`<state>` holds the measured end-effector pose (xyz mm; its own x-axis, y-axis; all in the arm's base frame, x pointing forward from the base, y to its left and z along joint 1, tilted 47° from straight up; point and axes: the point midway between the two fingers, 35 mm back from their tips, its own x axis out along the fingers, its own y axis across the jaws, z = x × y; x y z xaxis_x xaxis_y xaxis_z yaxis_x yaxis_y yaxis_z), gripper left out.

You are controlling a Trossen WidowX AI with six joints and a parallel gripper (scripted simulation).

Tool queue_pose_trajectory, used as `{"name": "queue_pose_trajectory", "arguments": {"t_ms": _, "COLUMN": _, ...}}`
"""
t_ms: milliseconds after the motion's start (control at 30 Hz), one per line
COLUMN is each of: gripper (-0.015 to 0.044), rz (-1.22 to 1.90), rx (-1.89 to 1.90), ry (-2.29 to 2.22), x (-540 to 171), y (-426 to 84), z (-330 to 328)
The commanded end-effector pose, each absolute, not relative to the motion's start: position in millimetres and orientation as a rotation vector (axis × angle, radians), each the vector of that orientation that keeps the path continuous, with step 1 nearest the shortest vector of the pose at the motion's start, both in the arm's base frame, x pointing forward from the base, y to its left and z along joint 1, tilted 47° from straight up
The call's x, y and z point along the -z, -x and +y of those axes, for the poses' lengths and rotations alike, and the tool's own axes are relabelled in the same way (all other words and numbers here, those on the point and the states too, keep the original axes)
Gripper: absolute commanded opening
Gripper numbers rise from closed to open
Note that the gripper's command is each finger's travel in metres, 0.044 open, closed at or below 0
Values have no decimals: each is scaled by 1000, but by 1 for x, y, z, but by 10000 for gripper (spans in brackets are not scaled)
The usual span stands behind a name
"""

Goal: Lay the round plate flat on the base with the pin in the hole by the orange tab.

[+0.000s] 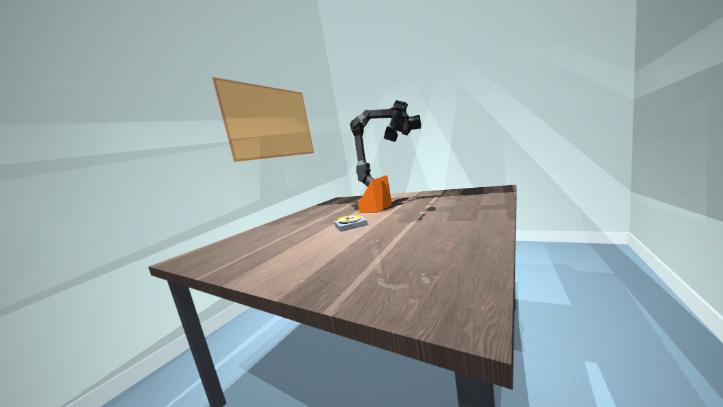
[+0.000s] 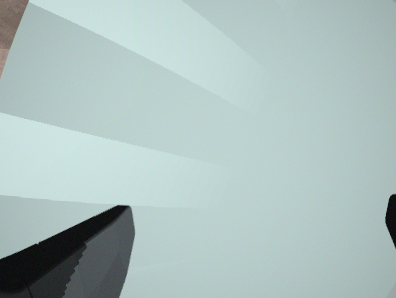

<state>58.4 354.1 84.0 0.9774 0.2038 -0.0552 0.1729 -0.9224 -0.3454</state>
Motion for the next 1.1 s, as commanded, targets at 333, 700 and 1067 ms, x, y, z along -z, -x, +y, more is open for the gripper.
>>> {"name": "queue_pose_trajectory", "arguments": {"t_ms": 333, "gripper": 111, "rz": 400, "rx": -218, "ry": 2517, "x": -56, "y": -154, "z": 303}}
{"name": "queue_pose_trajectory", "arguments": {"t_ms": 700, "gripper": 0, "rz": 1068, "rx": -53, "ry": 1921, "x": -17, "y": -256, "z": 205}}
{"name": "queue_pose_trajectory", "arguments": {"t_ms": 1067, "gripper": 0, "rz": 1393, "rx": 311, "ry": 1193, "x": 18, "y": -308, "z": 105}}
